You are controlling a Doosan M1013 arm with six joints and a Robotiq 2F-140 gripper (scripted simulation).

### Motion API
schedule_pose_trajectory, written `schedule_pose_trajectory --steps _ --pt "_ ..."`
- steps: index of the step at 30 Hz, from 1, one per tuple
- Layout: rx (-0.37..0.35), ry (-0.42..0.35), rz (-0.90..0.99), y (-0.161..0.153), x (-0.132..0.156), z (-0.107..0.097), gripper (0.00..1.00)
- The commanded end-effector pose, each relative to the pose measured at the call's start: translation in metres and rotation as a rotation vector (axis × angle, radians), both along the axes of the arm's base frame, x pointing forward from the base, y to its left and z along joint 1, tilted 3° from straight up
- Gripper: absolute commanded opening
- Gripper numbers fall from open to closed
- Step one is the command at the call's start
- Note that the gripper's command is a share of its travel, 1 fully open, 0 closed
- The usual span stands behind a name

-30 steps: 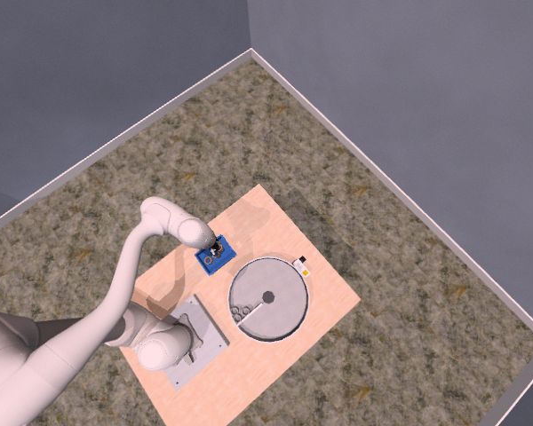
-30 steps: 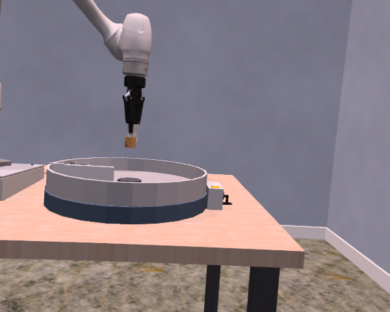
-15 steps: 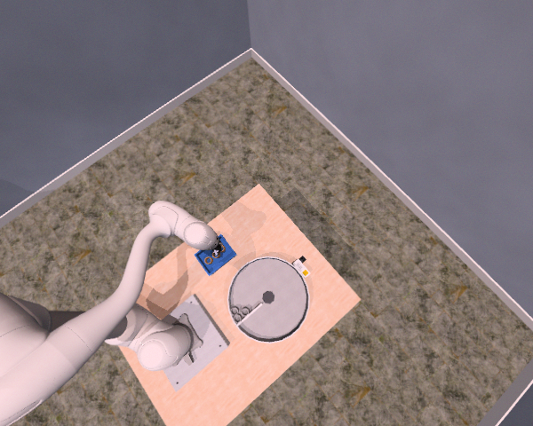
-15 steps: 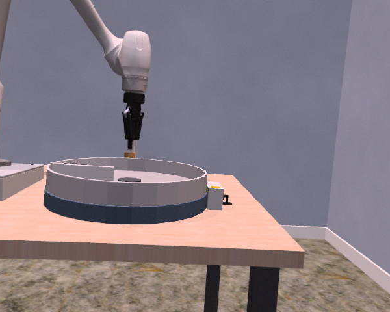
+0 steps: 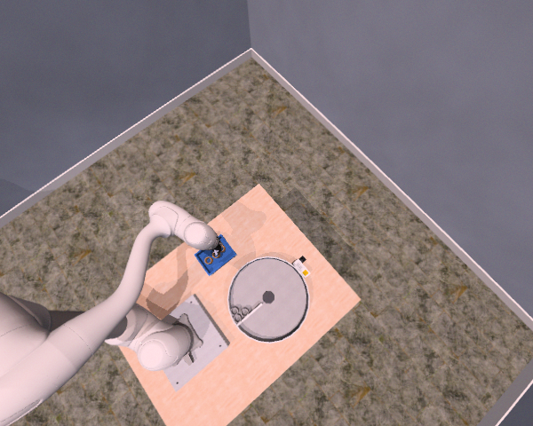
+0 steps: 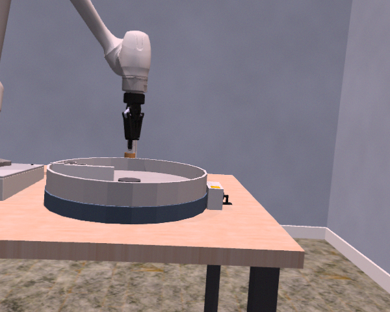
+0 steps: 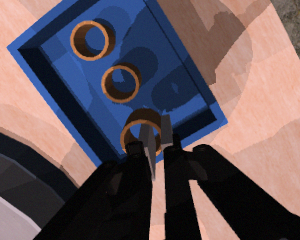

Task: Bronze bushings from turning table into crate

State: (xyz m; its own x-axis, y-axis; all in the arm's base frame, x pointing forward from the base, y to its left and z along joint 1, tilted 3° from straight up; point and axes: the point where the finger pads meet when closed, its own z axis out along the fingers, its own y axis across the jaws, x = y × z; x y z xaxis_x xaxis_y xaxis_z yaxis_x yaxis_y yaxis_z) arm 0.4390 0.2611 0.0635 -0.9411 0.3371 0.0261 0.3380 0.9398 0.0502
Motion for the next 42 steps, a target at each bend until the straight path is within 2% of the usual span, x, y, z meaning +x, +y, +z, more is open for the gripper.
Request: schedule_pose_trajectory --steps 1,28,42 --pt "0.0 0.0 0.0 0.0 0.0 0.0 0.0" --pt "0.0 0.0 0.0 0.0 0.0 -0.001 0.0" --pt "0.0 0.0 0.0 0.001 0.0 -0.018 0.0"
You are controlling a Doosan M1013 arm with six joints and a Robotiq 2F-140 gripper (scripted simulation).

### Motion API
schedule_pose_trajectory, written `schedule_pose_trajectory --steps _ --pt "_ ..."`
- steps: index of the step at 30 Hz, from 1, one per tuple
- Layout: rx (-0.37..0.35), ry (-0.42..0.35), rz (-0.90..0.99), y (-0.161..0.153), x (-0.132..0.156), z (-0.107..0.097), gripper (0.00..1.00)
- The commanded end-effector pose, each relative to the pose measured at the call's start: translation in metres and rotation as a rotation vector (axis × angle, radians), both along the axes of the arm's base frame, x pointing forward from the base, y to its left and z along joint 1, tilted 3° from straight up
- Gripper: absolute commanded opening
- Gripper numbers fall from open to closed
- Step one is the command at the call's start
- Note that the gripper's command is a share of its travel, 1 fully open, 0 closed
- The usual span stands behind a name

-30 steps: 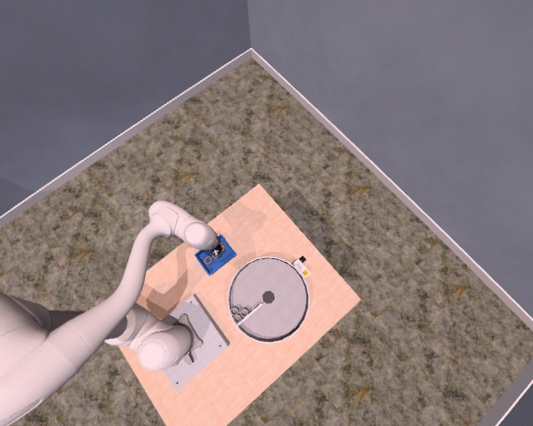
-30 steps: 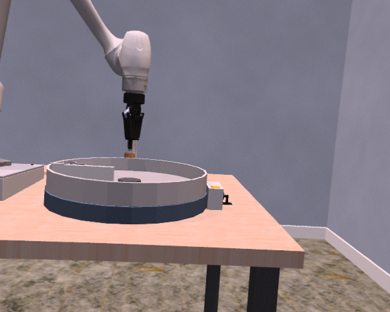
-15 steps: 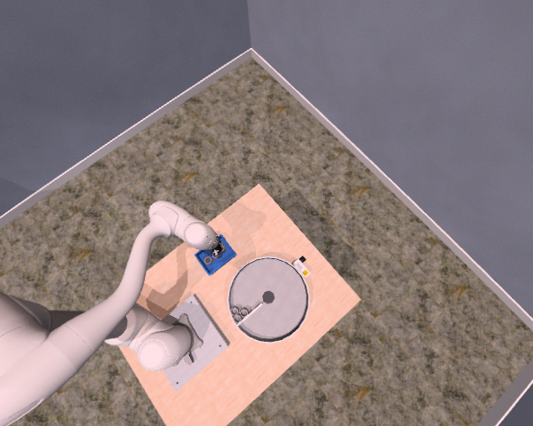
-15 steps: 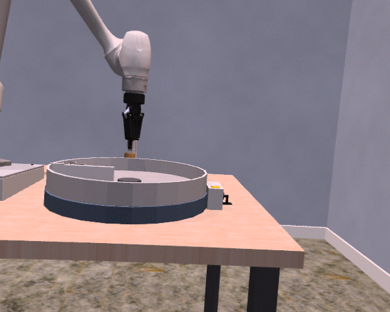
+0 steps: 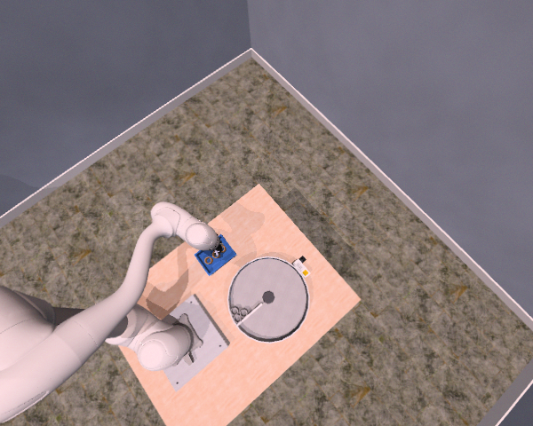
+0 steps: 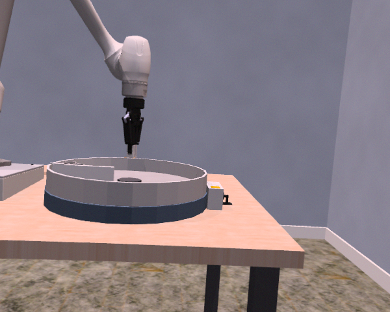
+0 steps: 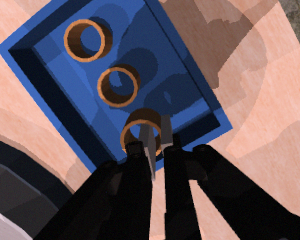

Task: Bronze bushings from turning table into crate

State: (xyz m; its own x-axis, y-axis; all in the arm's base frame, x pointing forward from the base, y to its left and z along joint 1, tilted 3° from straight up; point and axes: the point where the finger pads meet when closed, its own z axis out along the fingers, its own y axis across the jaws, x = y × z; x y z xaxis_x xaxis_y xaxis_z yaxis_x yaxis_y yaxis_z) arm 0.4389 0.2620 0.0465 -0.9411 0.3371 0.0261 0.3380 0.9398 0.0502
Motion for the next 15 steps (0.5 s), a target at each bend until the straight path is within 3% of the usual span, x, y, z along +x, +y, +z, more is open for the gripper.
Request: schedule_pose_trajectory --steps 1,15 --pt "0.0 0.0 0.0 0.0 0.0 -0.001 0.0" --pt "0.0 0.0 0.0 0.001 0.0 -0.022 0.0"
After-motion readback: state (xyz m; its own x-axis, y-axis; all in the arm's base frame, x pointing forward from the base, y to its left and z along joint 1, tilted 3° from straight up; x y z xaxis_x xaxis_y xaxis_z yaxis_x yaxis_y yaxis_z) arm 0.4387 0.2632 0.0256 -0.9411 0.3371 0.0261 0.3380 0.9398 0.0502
